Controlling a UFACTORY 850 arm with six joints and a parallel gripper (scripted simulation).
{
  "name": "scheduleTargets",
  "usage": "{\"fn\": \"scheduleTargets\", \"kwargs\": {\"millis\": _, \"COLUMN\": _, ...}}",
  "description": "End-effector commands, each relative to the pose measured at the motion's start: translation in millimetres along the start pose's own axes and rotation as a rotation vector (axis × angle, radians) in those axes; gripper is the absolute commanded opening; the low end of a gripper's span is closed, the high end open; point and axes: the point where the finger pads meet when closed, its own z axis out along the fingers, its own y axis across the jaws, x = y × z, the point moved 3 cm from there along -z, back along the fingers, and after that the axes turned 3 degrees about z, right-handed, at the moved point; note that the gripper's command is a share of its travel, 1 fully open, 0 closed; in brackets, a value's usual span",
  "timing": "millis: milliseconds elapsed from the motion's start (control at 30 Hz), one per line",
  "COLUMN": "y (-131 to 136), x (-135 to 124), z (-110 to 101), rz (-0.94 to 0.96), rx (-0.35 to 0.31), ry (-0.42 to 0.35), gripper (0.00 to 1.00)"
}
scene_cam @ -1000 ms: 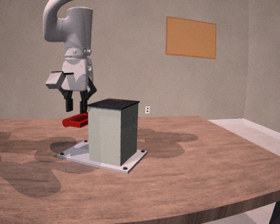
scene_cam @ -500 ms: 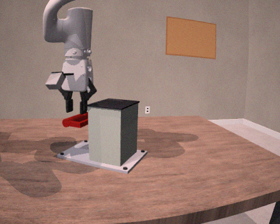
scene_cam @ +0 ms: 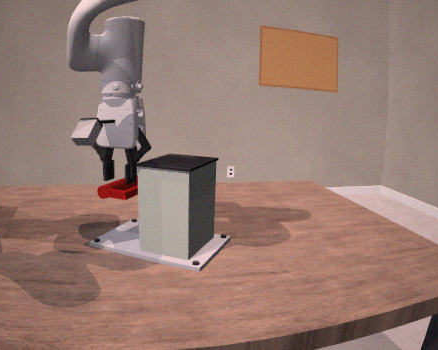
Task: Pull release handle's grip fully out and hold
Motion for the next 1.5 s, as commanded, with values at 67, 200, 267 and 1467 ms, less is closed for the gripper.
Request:
{"fn": "scheduleTargets", "kwargs": {"millis": 67, "y": -0.4, "x": -0.5, "z": 7.6, "rz": 0.0, "rx": 0.001, "ry": -0.001, "gripper": 0.54}}
{"fn": "scheduleTargets", "kwargs": {"millis": 200, "y": -0.4, "x": -0.5, "z": 10.2, "rz": 0.0, "rx": 0.001, "ry": -0.001, "gripper": 0.54}}
{"fn": "scheduleTargets", "kwargs": {"millis": 267, "y": -0.4, "x": -0.5, "z": 12.8, "rz": 0.0, "rx": 0.001, "ry": -0.001, "gripper": 0.54}}
{"fn": "scheduleTargets", "kwargs": {"millis": 1467, "y": -0.4, "x": -0.5, "z": 29.6, "rz": 0.0, "rx": 0.001, "ry": -0.001, "gripper": 0.54}}
